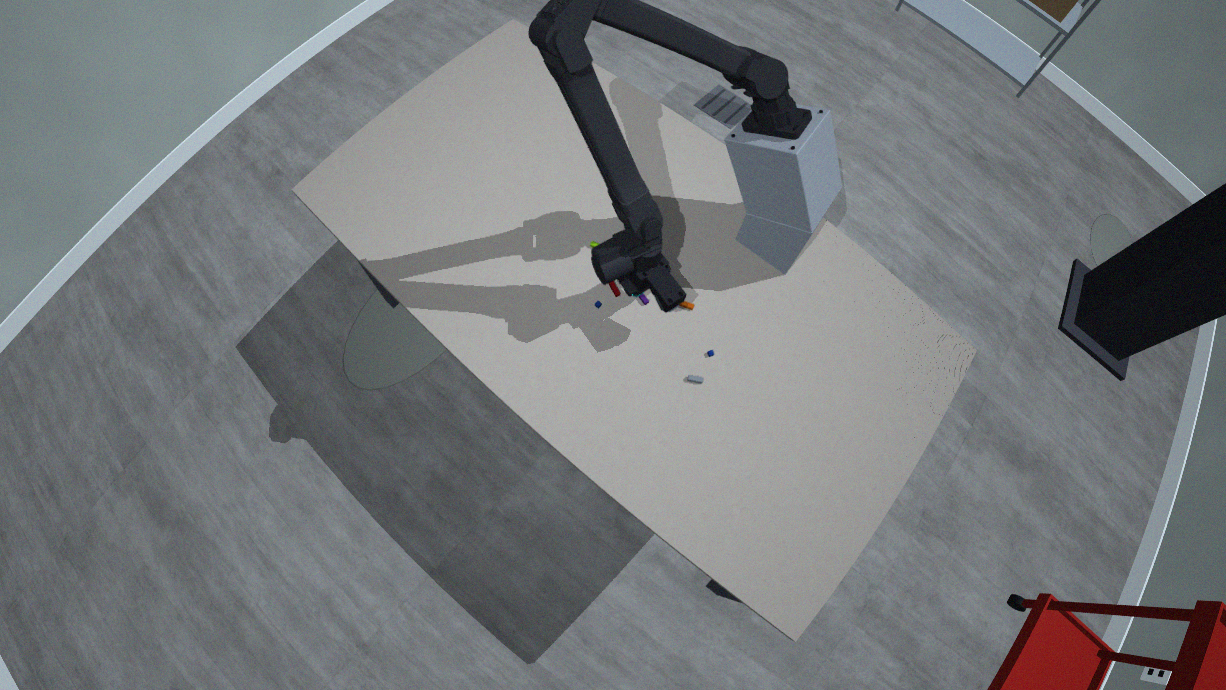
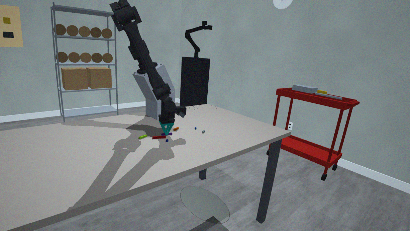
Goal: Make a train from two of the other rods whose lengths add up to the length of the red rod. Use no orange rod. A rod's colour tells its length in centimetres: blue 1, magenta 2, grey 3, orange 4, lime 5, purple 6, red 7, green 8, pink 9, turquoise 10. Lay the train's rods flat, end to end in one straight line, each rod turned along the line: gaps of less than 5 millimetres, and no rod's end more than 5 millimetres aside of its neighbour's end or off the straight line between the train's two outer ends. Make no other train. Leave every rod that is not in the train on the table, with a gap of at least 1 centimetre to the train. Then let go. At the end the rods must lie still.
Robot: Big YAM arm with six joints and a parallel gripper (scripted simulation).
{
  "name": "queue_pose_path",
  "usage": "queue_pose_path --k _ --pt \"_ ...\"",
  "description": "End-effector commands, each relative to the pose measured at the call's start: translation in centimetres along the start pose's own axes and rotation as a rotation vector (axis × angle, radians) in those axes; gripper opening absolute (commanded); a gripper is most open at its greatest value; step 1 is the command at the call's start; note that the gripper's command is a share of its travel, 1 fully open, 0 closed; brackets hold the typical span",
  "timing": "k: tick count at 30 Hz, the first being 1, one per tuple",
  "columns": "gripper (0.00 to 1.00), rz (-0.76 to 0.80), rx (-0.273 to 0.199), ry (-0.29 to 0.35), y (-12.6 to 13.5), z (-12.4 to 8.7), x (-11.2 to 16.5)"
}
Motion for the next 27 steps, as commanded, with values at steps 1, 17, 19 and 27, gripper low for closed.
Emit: queue_pose_path --k 1,17,19,27 --pt "0.24 -0.010 -0.005 -0.007 0.43 0.69 -0.43" --pt "0.24 -0.010 -0.005 -0.007 0.43 0.69 -0.43" --pt "0.24 -0.010 -0.005 -0.007 0.43 0.69 -0.43" --pt "0.05 -0.010 -0.005 -0.007 0.43 0.69 -0.43"
Point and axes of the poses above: the point where the finger pads meet when closed, its own z axis out along the fingers, its own y axis across the jaws, x = y × z, the point moved 6 cm from there along -z, back along the fingers, and after that the axes turned 12 degrees about -z, right-handed, at the moved point
